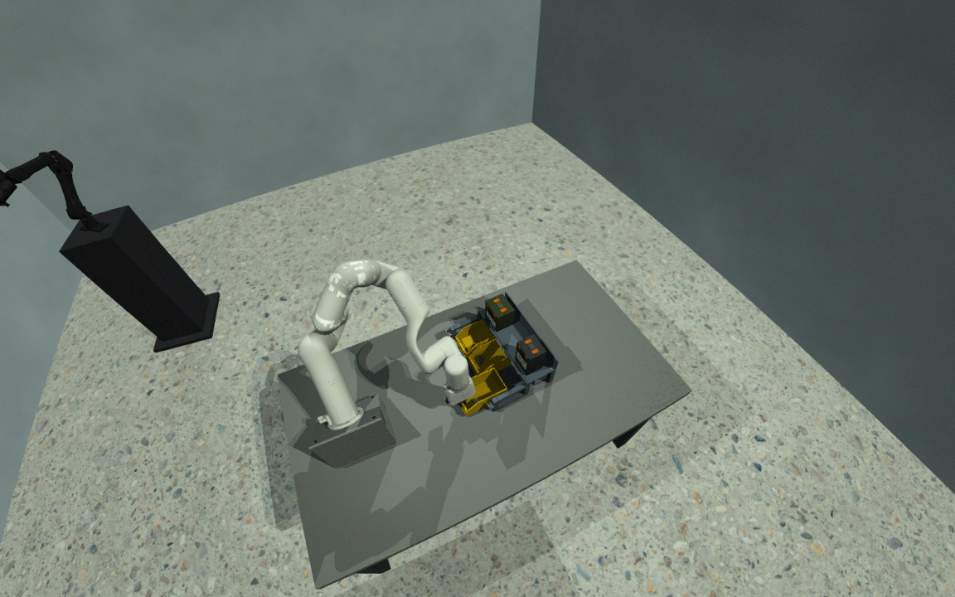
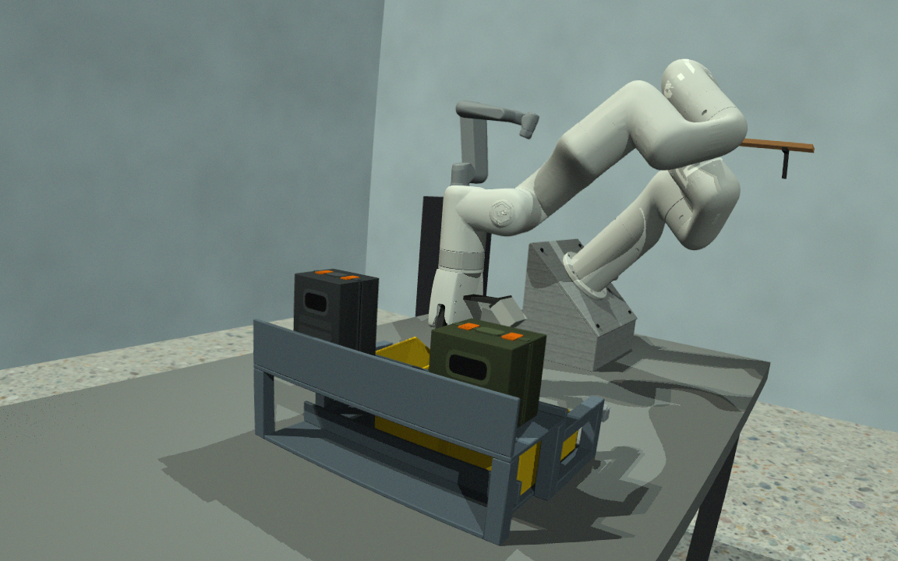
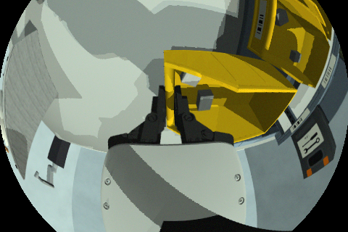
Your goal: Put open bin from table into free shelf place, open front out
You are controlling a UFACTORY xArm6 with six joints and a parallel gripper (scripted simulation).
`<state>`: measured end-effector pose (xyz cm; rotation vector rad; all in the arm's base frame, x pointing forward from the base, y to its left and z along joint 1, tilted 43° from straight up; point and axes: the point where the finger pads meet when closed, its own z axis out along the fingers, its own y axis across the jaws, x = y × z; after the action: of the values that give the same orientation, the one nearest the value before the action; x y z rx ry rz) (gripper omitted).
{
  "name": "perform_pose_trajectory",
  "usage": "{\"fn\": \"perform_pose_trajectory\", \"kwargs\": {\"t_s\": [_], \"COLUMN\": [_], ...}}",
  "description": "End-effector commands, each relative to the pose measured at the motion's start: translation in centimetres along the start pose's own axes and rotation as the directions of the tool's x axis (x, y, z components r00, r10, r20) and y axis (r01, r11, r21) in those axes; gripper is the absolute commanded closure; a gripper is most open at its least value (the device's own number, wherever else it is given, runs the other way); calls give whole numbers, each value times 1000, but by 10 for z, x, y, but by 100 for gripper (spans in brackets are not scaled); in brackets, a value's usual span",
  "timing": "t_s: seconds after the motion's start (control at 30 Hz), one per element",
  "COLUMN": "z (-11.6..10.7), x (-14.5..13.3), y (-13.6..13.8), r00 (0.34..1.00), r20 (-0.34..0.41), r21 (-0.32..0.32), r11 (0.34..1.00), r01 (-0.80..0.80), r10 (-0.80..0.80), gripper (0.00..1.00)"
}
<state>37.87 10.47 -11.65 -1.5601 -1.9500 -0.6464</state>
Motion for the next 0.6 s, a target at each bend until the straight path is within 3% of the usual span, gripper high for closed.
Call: {"fn": "perform_pose_trajectory", "kwargs": {"t_s": [0.0,0.57], "z": [-1,-1], "x": [0,0], "y": [2,12], "r00": [1000,1000], "r20": [1,1], "r21": [-3,-3], "r11": [1000,1000], "r01": [0,1], "r10": [0,-1], "gripper": [100,100]}}
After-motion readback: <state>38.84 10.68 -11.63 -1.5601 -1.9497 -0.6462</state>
